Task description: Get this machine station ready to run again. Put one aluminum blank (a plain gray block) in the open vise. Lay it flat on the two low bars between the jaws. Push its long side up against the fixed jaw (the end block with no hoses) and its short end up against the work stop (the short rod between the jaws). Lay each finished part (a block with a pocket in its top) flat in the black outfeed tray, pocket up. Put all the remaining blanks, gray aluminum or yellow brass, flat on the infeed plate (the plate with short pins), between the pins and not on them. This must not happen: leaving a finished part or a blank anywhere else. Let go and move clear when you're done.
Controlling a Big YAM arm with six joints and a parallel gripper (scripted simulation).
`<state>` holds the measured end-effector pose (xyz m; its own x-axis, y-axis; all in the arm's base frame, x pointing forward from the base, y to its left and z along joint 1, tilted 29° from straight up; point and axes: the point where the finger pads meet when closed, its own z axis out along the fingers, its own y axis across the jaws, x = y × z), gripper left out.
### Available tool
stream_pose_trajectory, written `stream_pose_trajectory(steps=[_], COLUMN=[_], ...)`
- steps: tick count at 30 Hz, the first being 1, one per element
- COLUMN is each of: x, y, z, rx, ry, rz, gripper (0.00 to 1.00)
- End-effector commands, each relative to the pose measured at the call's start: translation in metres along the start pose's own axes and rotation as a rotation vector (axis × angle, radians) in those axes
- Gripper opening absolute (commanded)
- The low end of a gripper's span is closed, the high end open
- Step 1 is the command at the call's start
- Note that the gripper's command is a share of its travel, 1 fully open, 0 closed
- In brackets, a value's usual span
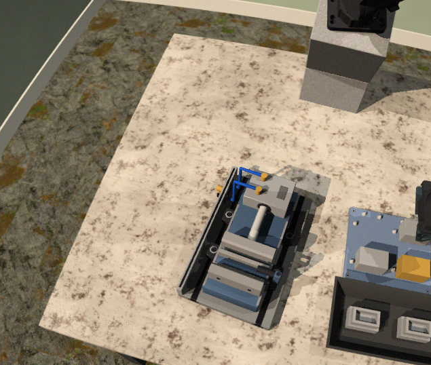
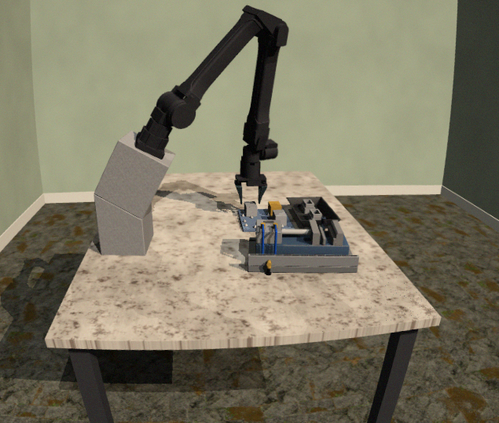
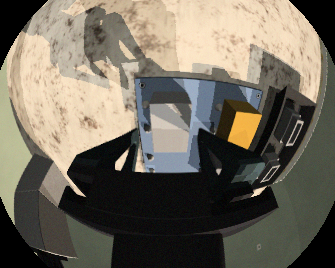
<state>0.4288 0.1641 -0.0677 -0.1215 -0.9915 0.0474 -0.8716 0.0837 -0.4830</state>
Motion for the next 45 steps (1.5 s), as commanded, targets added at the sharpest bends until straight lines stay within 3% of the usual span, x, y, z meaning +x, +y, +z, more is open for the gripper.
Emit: stream_pose_trajectory(steps=[1,45], x=[0.0007,-0.0033], y=[-0.0042,-0.0085], z=[0.0023,-0.0018], rx=[0.005,0.005], ry=[-0.004,-0.006], rz=[-0.005,-0.009], gripper=[0.64,0.64])
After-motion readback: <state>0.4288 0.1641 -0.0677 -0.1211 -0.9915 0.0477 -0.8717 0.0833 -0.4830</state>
